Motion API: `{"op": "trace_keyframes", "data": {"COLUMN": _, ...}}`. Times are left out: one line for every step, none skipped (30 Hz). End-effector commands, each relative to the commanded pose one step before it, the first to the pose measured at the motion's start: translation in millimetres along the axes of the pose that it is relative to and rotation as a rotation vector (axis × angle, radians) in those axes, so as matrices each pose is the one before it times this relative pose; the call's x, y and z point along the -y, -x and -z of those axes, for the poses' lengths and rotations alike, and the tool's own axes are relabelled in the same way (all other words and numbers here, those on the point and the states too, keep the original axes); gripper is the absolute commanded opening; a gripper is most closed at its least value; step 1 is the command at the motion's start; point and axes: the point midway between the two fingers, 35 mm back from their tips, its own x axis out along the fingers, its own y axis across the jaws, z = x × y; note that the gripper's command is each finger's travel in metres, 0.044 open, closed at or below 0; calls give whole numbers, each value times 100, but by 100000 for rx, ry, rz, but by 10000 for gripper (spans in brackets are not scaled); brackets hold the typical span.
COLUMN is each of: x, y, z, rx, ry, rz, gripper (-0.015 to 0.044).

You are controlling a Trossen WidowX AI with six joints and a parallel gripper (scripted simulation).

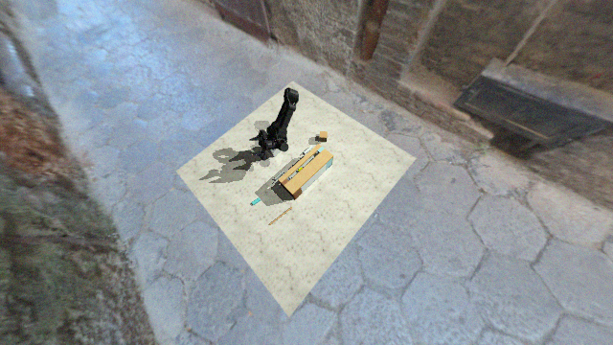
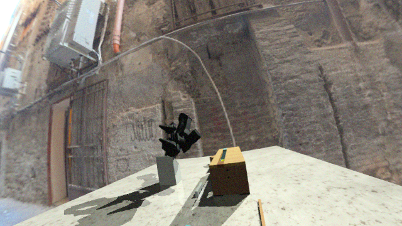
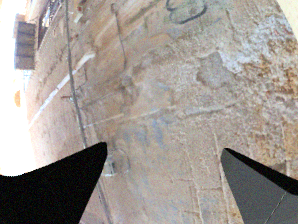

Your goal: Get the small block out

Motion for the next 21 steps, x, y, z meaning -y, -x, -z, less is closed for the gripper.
{"op": "trace_keyframes", "data": {"x": 84, "y": -25, "z": 50, "rx": 89, "ry": 842, "rz": 547, "gripper": 400}}
{"op": "trace_keyframes", "data": {"x": 250, "y": -73, "z": 151, "rx": 250, "ry": 2519, "rz": 1648, "gripper": 400}}
{"op": "trace_keyframes", "data": {"x": 405, "y": -121, "z": 256, "rx": 358, "ry": 4175, "rz": 2766, "gripper": 400}}
{"op": "trace_keyframes", "data": {"x": 541, "y": -170, "z": 369, "rx": 374, "ry": 5798, "rz": 3911, "gripper": 400}}
{"op": "trace_keyframes", "data": {"x": 650, "y": -218, "z": 491, "rx": 255, "ry": 7366, "rz": 5083, "gripper": 400}}
{"op": "trace_keyframes", "data": {"x": 662, "y": -243, "z": 573, "rx": -28, "ry": 8132, "rz": 5751, "gripper": 400}}
{"op": "trace_keyframes", "data": {"x": 515, "y": -199, "z": 509, "rx": -291, "ry": 6950, "rz": 4902, "gripper": 400}}
{"op": "trace_keyframes", "data": {"x": 560, "y": -183, "z": 578, "rx": -551, "ry": 8026, "rz": 5313, "gripper": 400}}
{"op": "trace_keyframes", "data": {"x": 607, "y": -207, "z": 701, "rx": -1024, "ry": 9513, "rz": 6427, "gripper": 400}}
{"op": "trace_keyframes", "data": {"x": 560, "y": -202, "z": 747, "rx": -1535, "ry": 9891, "rz": 6812, "gripper": 400}}
{"op": "trace_keyframes", "data": {"x": 489, "y": -183, "z": 765, "rx": -2073, "ry": 9929, "rz": 6944, "gripper": 400}}
{"op": "trace_keyframes", "data": {"x": 413, "y": -155, "z": 764, "rx": -2614, "ry": 9793, "rz": 6911, "gripper": 400}}
{"op": "trace_keyframes", "data": {"x": 354, "y": -119, "z": 758, "rx": -3101, "ry": 9669, "rz": 6784, "gripper": 400}}
{"op": "trace_keyframes", "data": {"x": 335, "y": -78, "z": 761, "rx": -3464, "ry": 9724, "rz": 6666, "gripper": 400}}
{"op": "trace_keyframes", "data": {"x": 284, "y": -38, "z": 753, "rx": -3955, "ry": 9524, "rz": 6476, "gripper": 400}}
{"op": "trace_keyframes", "data": {"x": 239, "y": 4, "z": 747, "rx": -4434, "ry": 9320, "rz": 6242, "gripper": 400}}
{"op": "trace_keyframes", "data": {"x": 205, "y": 46, "z": 746, "rx": -4878, "ry": 9135, "rz": 5982, "gripper": 400}}
{"op": "trace_keyframes", "data": {"x": 164, "y": 90, "z": 743, "rx": -5354, "ry": 8886, "rz": 5641, "gripper": 400}}
{"op": "trace_keyframes", "data": {"x": 124, "y": 136, "z": 744, "rx": -5807, "ry": 8634, "rz": 5247, "gripper": 400}}
{"op": "trace_keyframes", "data": {"x": 87, "y": 180, "z": 751, "rx": -6223, "ry": 8387, "rz": 4814, "gripper": 400}}
{"op": "trace_keyframes", "data": {"x": 51, "y": 223, "z": 762, "rx": -6595, "ry": 8141, "rz": 4344, "gripper": 400}}
